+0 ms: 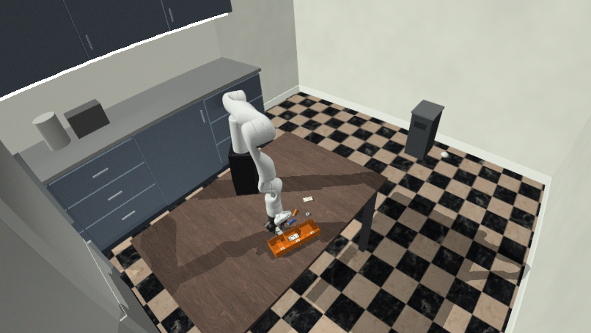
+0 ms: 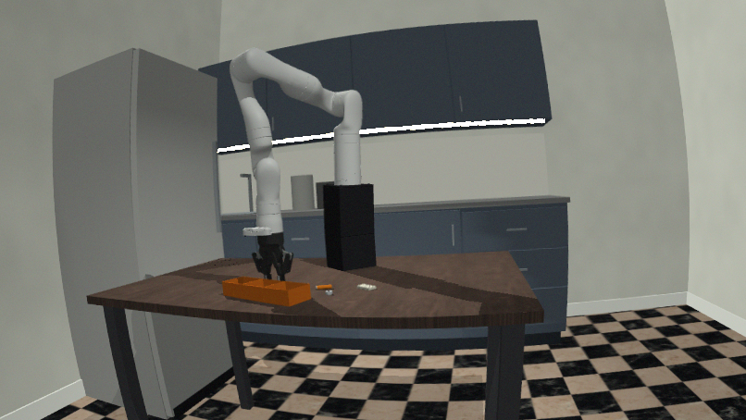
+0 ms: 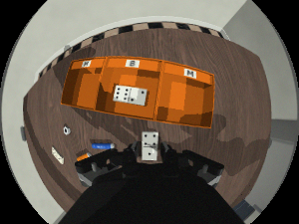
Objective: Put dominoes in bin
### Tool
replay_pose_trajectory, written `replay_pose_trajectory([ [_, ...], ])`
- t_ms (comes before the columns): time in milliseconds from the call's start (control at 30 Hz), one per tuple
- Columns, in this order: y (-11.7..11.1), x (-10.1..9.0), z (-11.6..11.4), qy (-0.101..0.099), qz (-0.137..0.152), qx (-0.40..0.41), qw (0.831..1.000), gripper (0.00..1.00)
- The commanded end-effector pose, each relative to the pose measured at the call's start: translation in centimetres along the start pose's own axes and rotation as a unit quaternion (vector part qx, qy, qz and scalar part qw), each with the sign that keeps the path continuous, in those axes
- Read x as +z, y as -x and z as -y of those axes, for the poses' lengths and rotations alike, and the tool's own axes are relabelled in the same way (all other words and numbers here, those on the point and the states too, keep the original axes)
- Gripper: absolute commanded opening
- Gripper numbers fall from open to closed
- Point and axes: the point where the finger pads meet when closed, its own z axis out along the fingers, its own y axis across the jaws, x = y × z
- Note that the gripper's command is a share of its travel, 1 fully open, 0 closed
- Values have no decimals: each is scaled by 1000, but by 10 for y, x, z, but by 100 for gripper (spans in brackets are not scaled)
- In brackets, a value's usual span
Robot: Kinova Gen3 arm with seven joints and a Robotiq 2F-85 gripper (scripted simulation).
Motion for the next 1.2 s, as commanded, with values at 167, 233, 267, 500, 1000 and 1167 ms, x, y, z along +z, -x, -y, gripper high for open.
replay_pose_trajectory([
  [167, -1, -1, 0, 0, -1, 0, 1000, 21],
  [233, -1, -1, 0, 0, -1, 0, 1000, 21],
  [267, -1, -1, 0, 0, -1, 0, 1000, 21],
  [500, -1, -1, 0, 0, -1, 0, 1000, 21],
  [1000, -1, -1, 0, 0, -1, 0, 1000, 21],
  [1167, -1, -10, 0, 0, -1, 0, 1000, 21],
])
